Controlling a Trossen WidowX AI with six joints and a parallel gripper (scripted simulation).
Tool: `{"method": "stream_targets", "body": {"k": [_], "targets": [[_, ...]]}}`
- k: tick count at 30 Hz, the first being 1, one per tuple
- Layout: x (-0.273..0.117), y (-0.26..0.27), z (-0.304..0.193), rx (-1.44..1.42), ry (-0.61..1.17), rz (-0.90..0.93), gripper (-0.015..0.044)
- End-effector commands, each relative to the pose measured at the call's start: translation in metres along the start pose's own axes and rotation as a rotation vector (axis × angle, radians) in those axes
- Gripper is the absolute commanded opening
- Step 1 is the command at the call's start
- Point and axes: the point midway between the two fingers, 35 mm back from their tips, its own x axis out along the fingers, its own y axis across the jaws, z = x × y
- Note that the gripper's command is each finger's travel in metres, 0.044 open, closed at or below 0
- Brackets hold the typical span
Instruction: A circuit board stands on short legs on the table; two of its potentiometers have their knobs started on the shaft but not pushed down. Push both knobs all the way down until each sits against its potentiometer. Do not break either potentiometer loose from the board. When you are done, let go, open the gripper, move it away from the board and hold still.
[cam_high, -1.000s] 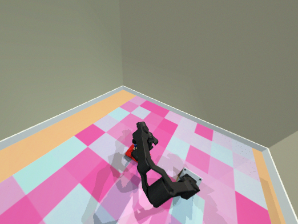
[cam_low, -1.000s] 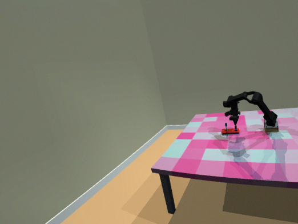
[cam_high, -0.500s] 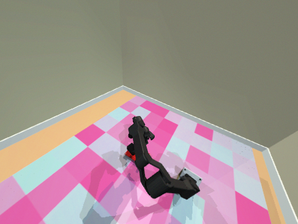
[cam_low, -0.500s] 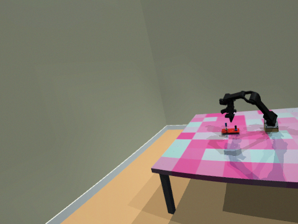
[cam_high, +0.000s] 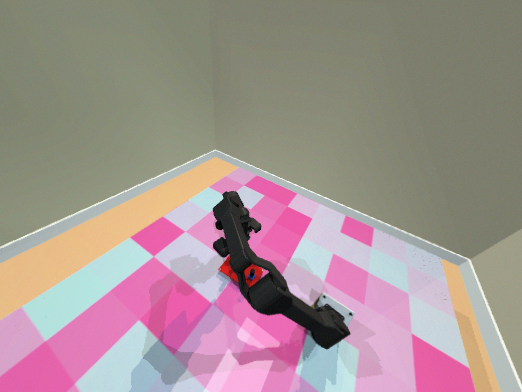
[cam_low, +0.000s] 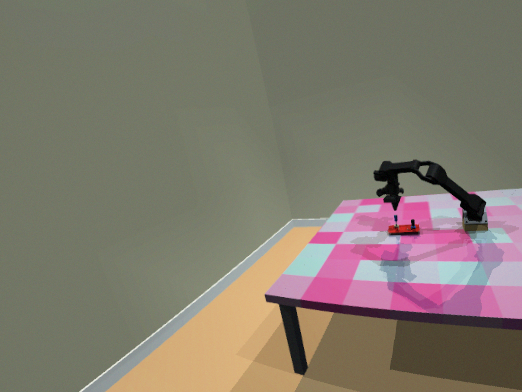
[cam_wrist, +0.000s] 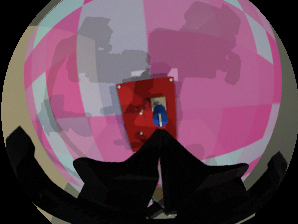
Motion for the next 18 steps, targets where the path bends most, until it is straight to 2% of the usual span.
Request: {"method": "stream_targets", "body": {"k": [1,18], "targets": [[0.003,-0.001,0.001,0.006,0.006,0.0,0.0],[0.022,-0.001,0.001,0.006,0.006,0.001,0.0]]}}
